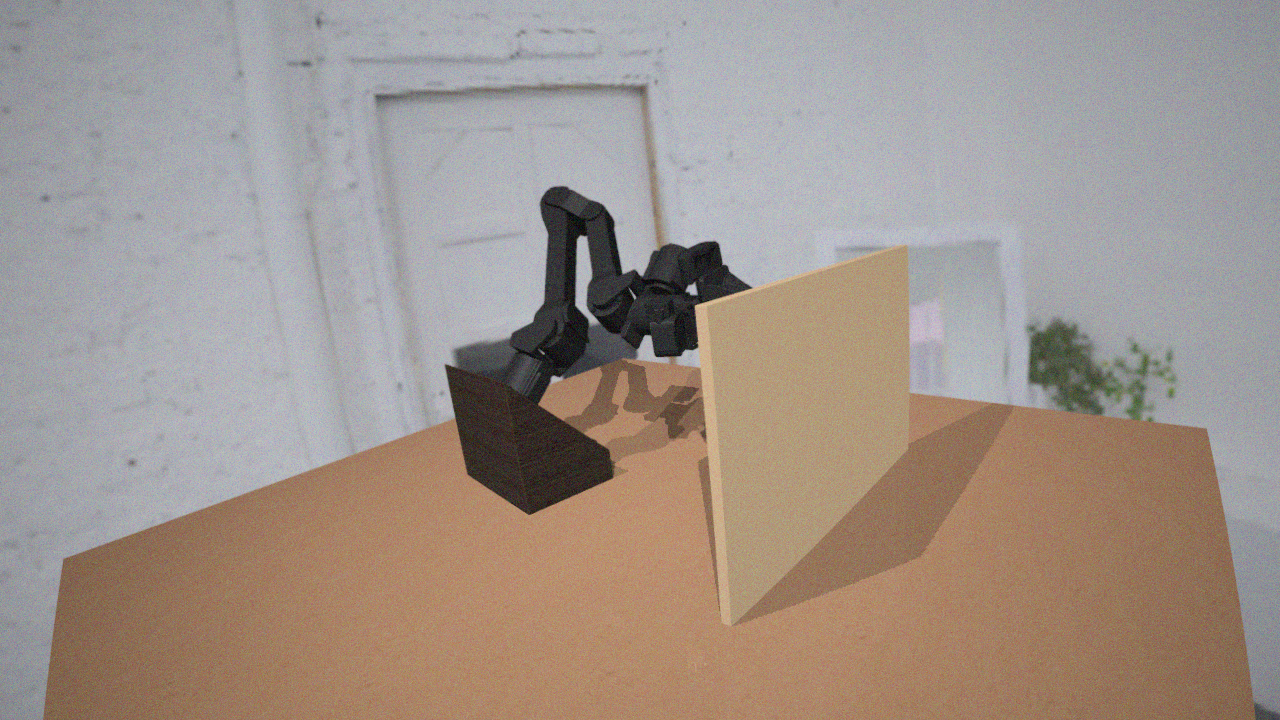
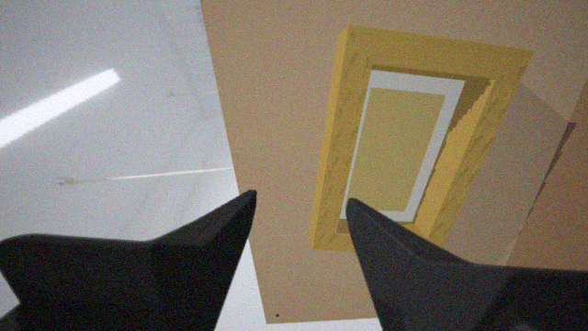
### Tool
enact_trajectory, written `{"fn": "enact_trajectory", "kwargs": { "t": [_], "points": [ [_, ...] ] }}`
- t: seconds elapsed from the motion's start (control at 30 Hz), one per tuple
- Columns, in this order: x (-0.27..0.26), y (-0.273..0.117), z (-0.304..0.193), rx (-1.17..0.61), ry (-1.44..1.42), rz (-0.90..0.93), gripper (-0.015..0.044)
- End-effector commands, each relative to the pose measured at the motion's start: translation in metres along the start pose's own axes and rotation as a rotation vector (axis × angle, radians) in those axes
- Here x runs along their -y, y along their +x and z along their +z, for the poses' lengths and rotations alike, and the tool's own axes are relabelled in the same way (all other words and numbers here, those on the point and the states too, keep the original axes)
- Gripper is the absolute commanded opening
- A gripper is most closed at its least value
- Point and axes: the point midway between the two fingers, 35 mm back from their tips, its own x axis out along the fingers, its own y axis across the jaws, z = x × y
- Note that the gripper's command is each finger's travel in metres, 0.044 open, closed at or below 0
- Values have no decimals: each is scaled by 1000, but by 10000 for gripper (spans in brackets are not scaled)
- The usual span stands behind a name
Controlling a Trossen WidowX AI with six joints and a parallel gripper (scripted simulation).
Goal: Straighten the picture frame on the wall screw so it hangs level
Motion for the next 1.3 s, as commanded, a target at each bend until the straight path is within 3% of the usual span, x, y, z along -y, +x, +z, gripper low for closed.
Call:
{"fn": "enact_trajectory", "kwargs": {
  "t": [0.0, 1.27],
  "points": [
    [14, 12, 6, 5, -6, 0, 260],
    [28, 55, 12, 3, -5, 1, 260]
  ]
}}
